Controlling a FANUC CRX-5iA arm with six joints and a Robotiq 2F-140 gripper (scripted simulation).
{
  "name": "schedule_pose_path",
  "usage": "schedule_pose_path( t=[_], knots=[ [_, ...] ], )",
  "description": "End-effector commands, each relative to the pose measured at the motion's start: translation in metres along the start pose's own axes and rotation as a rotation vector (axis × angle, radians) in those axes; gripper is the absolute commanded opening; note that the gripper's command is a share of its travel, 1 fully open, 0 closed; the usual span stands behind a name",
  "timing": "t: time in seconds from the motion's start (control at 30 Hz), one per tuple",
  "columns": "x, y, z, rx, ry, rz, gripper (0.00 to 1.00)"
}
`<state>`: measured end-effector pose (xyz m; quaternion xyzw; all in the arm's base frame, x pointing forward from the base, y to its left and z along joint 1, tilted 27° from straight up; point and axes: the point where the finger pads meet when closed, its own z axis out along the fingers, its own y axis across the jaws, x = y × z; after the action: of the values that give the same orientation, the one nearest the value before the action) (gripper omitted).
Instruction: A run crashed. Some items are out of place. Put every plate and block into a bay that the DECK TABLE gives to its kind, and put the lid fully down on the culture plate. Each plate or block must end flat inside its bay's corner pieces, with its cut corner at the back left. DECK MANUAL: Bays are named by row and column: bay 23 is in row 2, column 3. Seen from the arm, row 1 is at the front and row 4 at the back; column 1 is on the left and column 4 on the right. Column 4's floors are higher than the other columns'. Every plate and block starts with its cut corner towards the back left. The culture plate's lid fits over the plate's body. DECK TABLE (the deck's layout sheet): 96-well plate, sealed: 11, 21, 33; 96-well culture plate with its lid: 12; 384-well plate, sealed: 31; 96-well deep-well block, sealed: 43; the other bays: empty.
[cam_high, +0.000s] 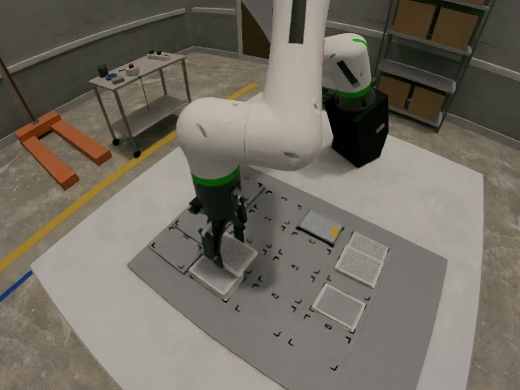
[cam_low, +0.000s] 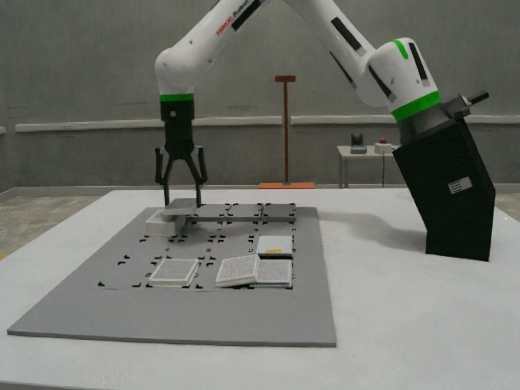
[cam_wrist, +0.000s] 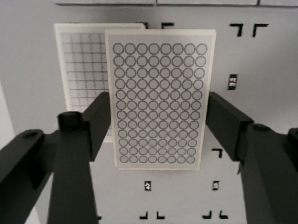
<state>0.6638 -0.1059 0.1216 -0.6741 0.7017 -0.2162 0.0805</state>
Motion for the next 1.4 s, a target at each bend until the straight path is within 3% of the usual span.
schedule_pose_path(
  t=[0.0, 0.6, 1.0, 1.37],
  knots=[
    [0.002, 0.009, -0.001, 0.003, 0.000, 0.000, 0.10],
    [0.009, 0.052, -0.001, 0.003, 0.000, 0.000, 0.10],
    [0.009, 0.052, -0.001, 0.003, 0.000, 0.000, 0.10],
    [0.009, 0.051, 0.014, 0.003, 0.000, 0.000, 0.10]
  ],
)
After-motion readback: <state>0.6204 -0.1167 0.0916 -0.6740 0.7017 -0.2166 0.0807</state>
